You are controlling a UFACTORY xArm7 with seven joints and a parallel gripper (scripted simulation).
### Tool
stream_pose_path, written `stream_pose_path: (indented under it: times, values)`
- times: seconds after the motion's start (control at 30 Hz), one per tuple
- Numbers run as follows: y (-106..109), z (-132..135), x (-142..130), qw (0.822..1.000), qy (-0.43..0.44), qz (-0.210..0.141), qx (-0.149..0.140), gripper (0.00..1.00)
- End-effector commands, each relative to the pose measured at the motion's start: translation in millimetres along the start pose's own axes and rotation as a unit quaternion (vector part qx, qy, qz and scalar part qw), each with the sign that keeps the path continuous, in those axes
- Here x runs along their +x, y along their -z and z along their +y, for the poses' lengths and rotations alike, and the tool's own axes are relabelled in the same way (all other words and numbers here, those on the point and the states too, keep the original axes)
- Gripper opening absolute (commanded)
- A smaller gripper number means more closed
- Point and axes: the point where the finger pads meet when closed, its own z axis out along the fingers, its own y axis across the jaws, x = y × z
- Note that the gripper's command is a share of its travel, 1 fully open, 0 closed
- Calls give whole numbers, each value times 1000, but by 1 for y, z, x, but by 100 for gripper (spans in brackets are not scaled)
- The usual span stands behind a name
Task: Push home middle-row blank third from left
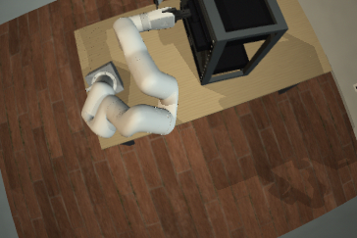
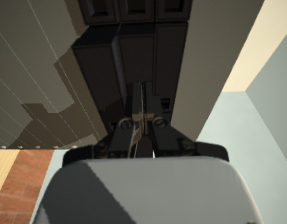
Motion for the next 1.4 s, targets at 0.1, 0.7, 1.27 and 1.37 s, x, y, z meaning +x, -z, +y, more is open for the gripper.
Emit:
stream_pose_path:
  times: [0.1,0.7,1.27,1.37]
  values:
    - [-3,2,1,1000,-1,0,-2,0]
    - [-11,2,1,1000,-1,0,-2,0]
    - [-14,2,1,1000,-1,0,-2,0]
    - [-15,2,0,1000,-1,0,-2,0]
